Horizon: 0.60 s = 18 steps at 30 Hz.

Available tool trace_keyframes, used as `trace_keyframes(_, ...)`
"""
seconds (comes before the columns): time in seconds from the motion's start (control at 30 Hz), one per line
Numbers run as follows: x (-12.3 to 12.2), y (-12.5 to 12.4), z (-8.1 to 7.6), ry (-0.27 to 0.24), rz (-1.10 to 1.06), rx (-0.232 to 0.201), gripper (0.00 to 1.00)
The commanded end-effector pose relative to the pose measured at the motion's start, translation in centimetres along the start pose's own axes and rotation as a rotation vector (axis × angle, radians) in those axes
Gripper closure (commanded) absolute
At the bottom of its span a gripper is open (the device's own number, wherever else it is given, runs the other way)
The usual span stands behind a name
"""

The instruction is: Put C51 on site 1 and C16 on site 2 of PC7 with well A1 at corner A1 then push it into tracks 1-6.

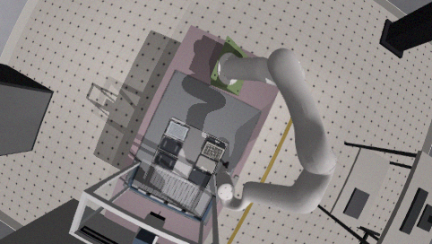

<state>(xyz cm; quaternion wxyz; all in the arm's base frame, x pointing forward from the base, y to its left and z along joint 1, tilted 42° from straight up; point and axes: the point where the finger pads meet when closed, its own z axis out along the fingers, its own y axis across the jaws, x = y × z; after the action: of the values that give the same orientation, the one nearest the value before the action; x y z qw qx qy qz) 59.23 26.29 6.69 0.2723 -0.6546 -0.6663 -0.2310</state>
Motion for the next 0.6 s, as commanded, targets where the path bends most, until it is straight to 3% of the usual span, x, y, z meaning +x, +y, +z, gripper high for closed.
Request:
trace_keyframes(0.0,0.3,0.1,-0.1,0.000,0.000,-0.002,0.00)
trace_keyframes(0.57,1.3,0.1,-0.1,0.000,0.000,-0.002,0.00)
